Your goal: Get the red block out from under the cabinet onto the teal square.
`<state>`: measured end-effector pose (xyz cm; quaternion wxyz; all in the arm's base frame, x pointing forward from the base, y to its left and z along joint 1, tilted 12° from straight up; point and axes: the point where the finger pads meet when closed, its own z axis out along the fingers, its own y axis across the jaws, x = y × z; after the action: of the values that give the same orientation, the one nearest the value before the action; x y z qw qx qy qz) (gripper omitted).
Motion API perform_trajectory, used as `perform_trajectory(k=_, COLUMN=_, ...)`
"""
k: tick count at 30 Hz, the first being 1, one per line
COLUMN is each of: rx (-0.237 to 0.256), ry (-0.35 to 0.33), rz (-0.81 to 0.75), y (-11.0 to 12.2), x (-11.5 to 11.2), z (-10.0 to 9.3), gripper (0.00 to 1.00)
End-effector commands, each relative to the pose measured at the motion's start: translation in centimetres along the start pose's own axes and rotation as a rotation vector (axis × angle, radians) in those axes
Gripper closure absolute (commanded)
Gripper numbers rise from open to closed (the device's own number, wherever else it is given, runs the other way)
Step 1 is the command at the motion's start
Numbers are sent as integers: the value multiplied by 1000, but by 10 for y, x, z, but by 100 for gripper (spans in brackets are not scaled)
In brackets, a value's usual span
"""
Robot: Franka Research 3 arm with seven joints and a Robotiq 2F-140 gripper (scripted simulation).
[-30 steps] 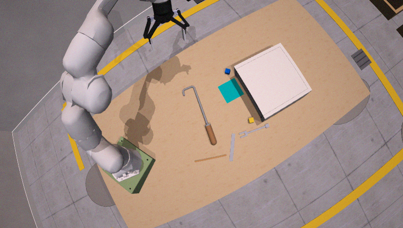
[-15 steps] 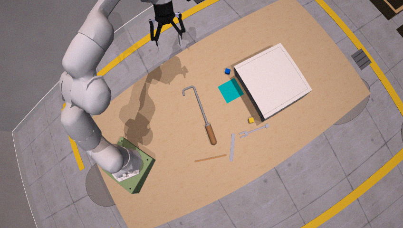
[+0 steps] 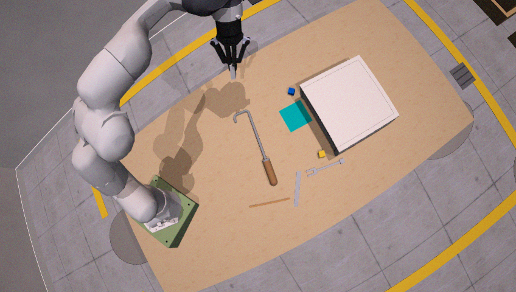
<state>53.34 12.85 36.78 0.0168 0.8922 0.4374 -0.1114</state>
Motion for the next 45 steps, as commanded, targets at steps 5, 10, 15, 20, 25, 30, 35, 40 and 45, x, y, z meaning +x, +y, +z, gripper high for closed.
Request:
perform_trajectory(k=5, rx=-16, ry=61, rz=268, y=19, x=-5, z=7, gripper=100)
perform_trajectory(k=10, rx=-7, ry=82, rz=395, y=32, x=-17, z=17, gripper=100)
perform_trajectory(k=15, rx=5, ry=104, rz=530, y=45, x=-30, z=28, gripper=100)
perform_trajectory(k=20, rx=20, ry=126, rz=672, y=58, x=-45, z=39, gripper=100)
perform_trajectory(k=25, rx=37, ry=149, rz=819, y=70, x=-61, z=52, gripper=100)
perform_trajectory(k=30, rx=37, ry=149, rz=819, y=70, x=-61, z=52, gripper=100)
perform_trajectory(k=35, rx=37, ry=149, rz=819, y=70, x=-61, z=52, gripper=100)
perform_trajectory(k=40, rx=37, ry=149, rz=819, y=70, x=-61, z=52, gripper=100)
perform_trajectory(k=45, rx=37, ry=149, rz=819, y=70, x=-61, z=52, gripper=100)
